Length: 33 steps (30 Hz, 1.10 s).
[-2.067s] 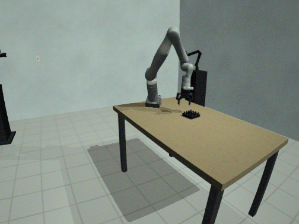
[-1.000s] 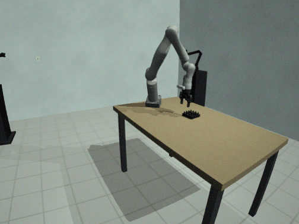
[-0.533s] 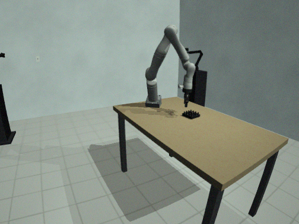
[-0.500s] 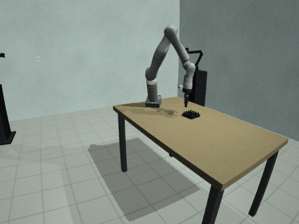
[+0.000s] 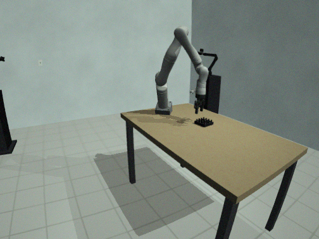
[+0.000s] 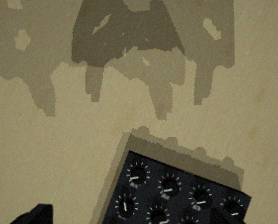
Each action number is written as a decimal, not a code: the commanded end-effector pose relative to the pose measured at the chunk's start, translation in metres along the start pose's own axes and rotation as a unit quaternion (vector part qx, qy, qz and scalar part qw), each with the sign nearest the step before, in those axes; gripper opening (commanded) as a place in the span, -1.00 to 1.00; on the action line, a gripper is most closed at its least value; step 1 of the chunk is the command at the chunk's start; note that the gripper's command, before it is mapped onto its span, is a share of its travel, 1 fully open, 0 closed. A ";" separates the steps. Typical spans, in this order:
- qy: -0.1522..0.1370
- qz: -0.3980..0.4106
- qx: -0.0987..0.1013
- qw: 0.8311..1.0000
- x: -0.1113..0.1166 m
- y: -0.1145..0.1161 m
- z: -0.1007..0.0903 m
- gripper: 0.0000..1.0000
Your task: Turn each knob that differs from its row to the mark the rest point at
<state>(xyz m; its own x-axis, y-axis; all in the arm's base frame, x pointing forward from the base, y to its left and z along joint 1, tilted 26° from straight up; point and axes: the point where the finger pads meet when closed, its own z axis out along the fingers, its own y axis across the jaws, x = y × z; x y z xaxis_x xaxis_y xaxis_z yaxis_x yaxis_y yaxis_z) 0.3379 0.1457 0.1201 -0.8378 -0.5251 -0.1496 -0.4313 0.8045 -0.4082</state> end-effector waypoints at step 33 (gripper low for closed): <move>-0.010 0.165 -0.005 0.986 -0.011 -0.006 -0.006 1.00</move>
<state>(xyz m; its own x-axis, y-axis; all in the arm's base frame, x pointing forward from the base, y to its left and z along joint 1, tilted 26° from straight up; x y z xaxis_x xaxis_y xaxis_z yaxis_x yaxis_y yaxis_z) 0.3473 0.1481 0.1294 -0.9265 -0.2398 -0.2900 -0.1401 0.9351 -0.3256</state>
